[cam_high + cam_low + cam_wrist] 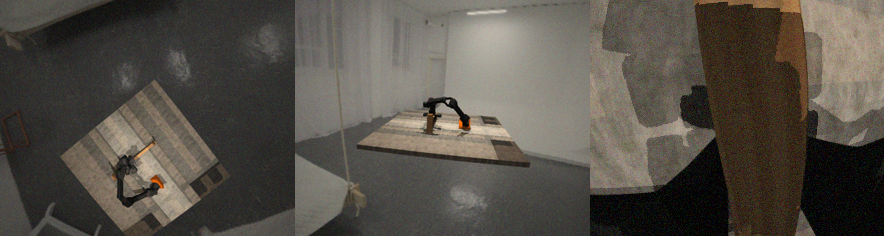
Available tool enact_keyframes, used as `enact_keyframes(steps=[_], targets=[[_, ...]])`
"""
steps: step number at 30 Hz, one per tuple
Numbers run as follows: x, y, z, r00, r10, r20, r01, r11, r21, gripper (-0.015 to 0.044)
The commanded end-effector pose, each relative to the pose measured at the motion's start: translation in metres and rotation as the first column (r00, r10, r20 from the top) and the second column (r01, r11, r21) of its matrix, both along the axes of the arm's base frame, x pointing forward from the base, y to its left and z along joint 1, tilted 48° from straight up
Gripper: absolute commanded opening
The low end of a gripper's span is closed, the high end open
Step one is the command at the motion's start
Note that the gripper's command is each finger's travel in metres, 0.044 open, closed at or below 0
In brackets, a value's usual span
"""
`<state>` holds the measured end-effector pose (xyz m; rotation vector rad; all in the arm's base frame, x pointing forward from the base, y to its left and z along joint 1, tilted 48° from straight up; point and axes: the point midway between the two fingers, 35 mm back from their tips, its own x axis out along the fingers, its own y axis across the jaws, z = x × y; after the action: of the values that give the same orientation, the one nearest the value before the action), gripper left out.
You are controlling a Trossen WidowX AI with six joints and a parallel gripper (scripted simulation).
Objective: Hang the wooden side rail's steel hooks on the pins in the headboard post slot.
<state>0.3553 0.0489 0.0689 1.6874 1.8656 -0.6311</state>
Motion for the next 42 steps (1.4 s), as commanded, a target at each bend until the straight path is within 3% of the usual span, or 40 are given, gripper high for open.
enact_keyframes(steps=[1,42], targets=[[0.0018,-0.0022,0.0073,1.000,-0.010,0.016,0.010,1.000,-0.001,0.0000],[0.0004,0.0012,0.0102,1.000,-0.010,0.016,0.010,1.000,-0.001,0.0000]])
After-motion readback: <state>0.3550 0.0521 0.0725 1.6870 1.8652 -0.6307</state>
